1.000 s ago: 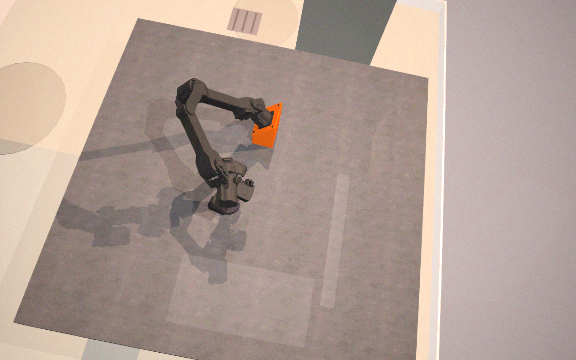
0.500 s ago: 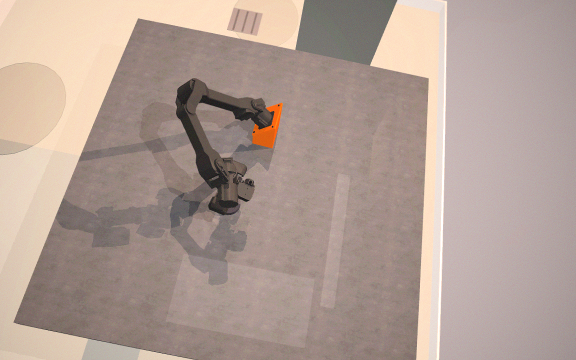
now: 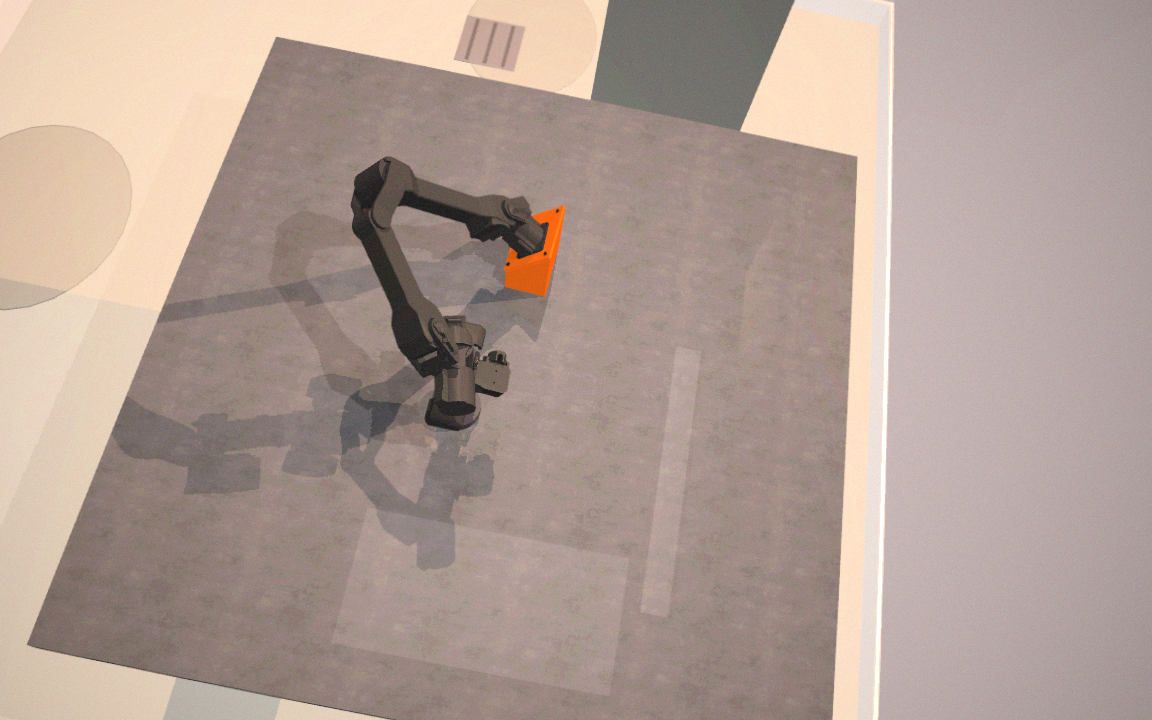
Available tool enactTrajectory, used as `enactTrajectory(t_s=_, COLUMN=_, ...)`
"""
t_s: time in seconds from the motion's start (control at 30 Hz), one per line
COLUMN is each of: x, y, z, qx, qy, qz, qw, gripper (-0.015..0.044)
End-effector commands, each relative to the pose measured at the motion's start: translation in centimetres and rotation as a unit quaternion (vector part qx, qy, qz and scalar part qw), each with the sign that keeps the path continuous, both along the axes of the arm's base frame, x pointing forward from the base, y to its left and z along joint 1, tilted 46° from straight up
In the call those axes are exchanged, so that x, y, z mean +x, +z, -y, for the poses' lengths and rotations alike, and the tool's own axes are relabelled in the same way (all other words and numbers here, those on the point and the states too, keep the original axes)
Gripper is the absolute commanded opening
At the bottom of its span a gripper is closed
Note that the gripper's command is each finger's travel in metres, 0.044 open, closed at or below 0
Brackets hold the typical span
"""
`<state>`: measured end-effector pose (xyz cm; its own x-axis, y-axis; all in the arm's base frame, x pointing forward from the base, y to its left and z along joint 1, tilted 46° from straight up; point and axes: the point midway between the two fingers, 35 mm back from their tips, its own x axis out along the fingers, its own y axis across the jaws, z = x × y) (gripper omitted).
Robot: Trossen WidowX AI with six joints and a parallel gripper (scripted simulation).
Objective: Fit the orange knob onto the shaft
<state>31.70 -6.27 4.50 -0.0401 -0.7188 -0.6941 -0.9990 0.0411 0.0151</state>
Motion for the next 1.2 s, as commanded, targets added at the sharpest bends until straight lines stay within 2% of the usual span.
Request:
enactTrajectory(t_s=0.0, x=0.01, y=-0.09, z=0.08, qx=-0.001, qy=0.004, qz=-0.004, qw=1.0, gripper=0.0)
enactTrajectory(t_s=0.53, x=0.05, y=0.24, z=-0.21, qx=0.0, qy=0.004, qz=-0.004, qw=1.0, gripper=0.0)
enactTrajectory(t_s=0.77, x=0.09, y=0.2, z=-0.14, qx=0.003, qy=0.073, qz=-0.075, qw=0.994, gripper=0.0)
enactTrajectory(t_s=1.17, x=0.02, y=-0.09, z=0.06, qx=0.004, qy=0.077, qz=-0.079, qw=0.994, gripper=0.0)
